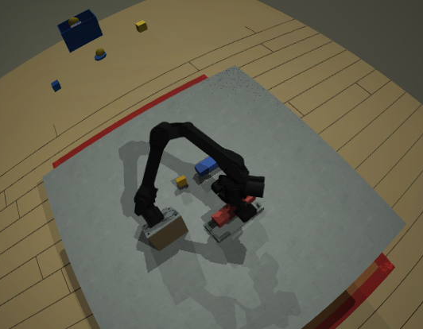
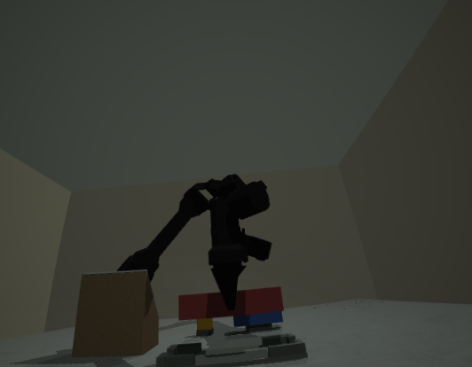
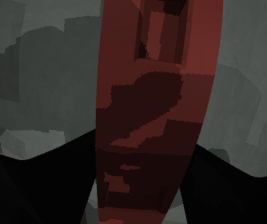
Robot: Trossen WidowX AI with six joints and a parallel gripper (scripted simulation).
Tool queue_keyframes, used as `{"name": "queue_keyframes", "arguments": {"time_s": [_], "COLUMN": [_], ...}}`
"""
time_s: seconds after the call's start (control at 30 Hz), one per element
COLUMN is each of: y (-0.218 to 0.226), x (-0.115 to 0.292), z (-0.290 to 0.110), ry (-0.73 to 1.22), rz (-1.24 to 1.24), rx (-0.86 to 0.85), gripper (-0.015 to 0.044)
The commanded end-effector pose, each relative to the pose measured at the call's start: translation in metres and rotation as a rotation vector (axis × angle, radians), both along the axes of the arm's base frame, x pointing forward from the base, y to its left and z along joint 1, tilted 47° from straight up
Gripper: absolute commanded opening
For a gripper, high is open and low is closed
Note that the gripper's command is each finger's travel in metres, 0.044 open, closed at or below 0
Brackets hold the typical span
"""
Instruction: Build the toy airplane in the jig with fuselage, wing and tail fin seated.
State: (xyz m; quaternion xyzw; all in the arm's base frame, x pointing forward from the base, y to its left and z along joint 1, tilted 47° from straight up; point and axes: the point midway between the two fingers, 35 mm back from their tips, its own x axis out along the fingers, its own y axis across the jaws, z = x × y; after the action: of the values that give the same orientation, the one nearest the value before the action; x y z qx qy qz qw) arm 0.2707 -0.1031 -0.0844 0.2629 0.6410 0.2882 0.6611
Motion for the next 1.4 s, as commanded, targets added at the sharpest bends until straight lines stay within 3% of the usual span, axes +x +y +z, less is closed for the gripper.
{"name": "queue_keyframes", "arguments": {"time_s": [0.0,0.03,0.3,1.37], "y": [-0.004,-0.004,-0.004,0.014], "x": [-0.004,-0.004,-0.004,-0.003], "z": [-0.012,-0.012,-0.012,-0.032], "ry": [-0.001,-0.001,-0.001,-0.002], "rz": [0.0,0.0,0.0,0.0], "rx": [-0.003,-0.003,-0.003,-0.002], "gripper": [0.0,0.0,0.0197,0.0197]}}
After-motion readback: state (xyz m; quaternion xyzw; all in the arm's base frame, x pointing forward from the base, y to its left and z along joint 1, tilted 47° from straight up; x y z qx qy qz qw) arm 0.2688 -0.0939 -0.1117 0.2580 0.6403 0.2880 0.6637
